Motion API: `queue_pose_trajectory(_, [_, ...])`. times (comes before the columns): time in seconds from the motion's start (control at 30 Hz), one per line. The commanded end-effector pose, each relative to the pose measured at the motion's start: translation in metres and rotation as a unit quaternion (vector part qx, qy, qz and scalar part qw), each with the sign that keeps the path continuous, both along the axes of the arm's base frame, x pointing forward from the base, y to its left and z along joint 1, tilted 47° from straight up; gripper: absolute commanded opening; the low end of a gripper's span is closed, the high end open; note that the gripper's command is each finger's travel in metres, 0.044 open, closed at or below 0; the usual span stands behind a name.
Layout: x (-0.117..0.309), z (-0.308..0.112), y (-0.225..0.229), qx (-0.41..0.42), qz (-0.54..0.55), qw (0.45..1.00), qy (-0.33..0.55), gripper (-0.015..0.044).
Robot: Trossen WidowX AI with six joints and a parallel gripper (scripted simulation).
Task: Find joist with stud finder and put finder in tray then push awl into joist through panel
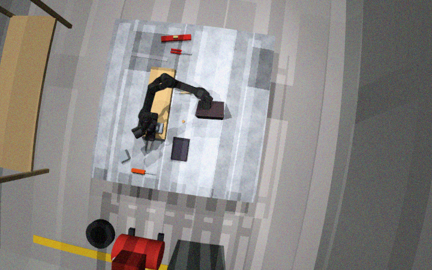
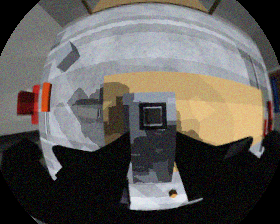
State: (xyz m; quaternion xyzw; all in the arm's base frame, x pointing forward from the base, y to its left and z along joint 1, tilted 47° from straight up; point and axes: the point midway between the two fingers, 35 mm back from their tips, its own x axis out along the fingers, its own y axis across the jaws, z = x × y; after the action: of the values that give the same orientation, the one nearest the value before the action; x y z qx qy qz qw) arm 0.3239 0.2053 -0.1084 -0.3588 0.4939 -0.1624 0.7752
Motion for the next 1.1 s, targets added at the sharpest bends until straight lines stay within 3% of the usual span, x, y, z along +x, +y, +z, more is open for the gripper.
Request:
queue_pose_trajectory(0.0, [0.004, 0.012, -0.012, -0.001, -0.004, 1.000, -0.003, 0.0000])
queue_pose_trajectory(1.07, [0.014, 0.088, -0.086, -0.004, -0.004, 1.000, -0.002, 0.0000])
